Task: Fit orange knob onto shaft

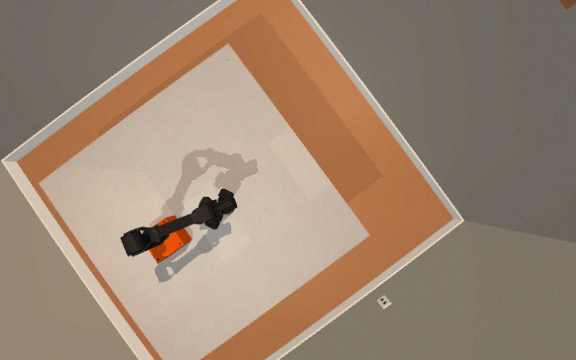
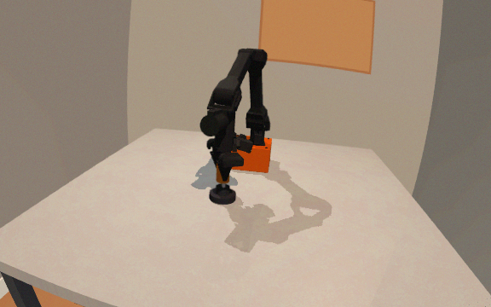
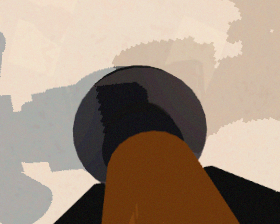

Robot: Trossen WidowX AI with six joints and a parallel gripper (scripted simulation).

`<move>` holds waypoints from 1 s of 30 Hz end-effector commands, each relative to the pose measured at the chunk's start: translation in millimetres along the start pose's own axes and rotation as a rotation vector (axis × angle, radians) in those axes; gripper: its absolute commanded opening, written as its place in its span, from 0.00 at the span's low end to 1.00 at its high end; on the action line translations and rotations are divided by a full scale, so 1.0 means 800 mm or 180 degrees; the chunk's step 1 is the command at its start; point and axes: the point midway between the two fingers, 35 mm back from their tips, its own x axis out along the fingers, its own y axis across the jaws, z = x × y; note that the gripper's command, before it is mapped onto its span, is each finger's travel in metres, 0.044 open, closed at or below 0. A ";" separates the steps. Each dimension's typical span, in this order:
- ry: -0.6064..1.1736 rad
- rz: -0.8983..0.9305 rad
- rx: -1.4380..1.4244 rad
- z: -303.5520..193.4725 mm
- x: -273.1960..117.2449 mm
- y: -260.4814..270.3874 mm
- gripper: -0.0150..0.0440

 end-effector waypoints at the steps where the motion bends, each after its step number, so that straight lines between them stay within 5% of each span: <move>1: 0.0006 -0.0021 -0.0036 -0.001 -0.001 -0.002 0.25; 30: 0.0005 -0.0020 -0.0036 0.003 0.004 0.003 0.25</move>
